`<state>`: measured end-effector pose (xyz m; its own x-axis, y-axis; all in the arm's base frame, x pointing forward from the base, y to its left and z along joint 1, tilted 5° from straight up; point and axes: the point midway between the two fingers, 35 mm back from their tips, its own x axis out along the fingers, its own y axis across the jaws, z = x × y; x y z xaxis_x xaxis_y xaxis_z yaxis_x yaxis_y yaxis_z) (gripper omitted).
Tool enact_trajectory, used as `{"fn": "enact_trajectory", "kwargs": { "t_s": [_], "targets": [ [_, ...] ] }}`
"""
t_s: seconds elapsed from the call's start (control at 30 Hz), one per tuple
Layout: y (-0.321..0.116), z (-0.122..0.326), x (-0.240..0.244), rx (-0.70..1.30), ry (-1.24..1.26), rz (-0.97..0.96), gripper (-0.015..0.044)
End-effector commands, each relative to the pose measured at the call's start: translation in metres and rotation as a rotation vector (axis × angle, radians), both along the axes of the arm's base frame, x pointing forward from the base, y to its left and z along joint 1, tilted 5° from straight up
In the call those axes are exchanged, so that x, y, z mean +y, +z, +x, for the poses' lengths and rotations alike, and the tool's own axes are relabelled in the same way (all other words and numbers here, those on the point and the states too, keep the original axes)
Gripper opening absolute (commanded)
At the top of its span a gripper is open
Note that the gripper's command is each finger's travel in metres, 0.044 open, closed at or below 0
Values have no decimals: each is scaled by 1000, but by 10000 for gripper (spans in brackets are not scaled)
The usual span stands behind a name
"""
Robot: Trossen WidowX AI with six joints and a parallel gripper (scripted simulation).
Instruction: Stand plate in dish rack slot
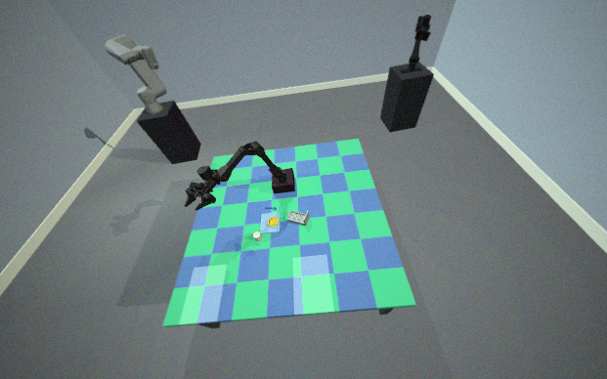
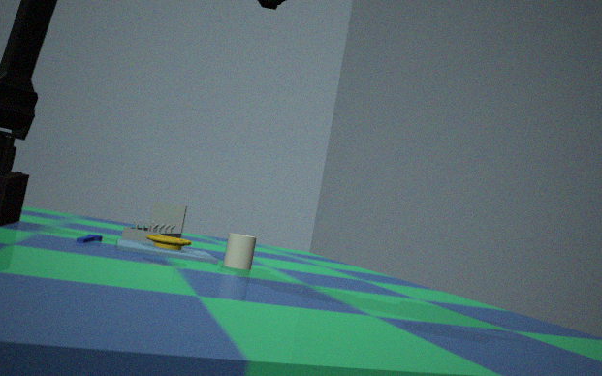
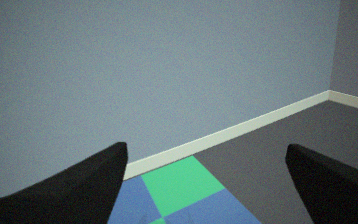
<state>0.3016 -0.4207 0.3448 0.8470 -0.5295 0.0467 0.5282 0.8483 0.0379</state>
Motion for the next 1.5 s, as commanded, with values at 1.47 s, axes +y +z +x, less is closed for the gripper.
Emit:
{"fn": "enact_trajectory", "kwargs": {
  "t_s": [1.47],
  "targets": [
    [-282,38,281,1233,271,464,400]
  ]
}}
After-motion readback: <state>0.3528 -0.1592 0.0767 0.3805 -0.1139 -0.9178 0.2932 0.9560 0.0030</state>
